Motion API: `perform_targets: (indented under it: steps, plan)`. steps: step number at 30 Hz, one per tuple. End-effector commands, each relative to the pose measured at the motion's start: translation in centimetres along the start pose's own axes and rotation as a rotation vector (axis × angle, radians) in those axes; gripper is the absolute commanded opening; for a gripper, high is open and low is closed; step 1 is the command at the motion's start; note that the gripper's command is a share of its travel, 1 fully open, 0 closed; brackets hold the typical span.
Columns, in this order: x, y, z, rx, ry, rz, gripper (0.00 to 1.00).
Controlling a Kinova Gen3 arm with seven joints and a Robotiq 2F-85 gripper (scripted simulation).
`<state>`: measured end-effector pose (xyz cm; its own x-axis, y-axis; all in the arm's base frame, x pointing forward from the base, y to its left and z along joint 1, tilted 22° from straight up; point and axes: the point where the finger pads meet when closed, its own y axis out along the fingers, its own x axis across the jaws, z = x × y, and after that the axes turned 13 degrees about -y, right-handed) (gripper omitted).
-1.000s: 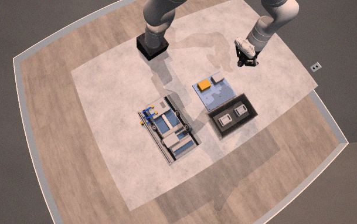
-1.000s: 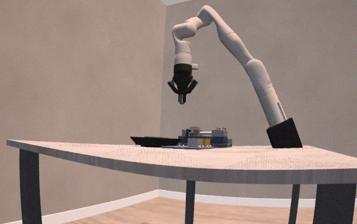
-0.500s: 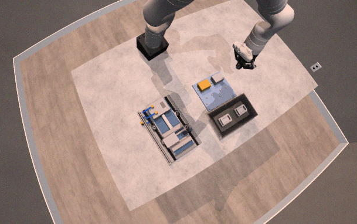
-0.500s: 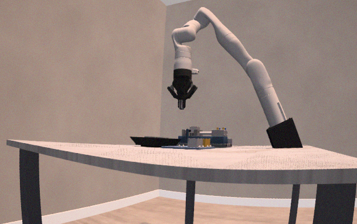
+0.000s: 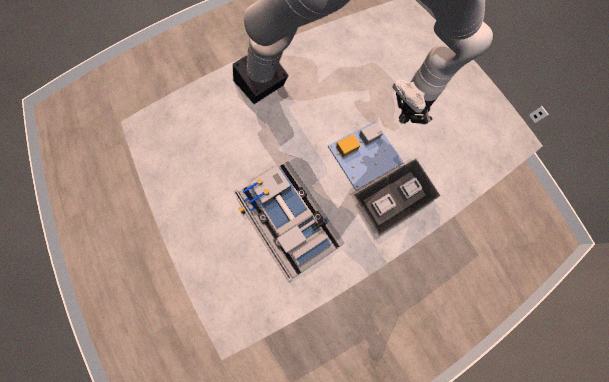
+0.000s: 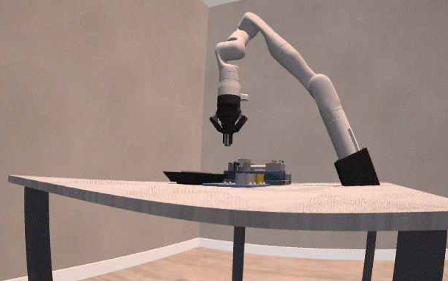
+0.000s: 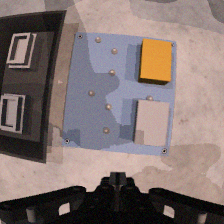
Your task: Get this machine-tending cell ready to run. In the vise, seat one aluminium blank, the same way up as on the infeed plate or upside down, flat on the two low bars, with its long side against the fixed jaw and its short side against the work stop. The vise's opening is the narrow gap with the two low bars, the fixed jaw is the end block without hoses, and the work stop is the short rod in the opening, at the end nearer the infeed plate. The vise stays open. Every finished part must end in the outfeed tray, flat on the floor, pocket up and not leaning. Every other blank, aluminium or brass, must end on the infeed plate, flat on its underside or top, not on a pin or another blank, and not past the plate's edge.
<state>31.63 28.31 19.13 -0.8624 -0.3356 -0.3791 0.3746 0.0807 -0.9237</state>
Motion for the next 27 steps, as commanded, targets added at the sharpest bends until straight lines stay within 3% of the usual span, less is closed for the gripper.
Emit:
perform_targets:
  steps: [1, 27]
  plan:
    - [0.2, 0.6, -0.3, -0.007, 0.002, -0.005, 0.0]
    - [0.2, 1.7, -0.4, -0.007, 0.002, -0.004, 0.0]
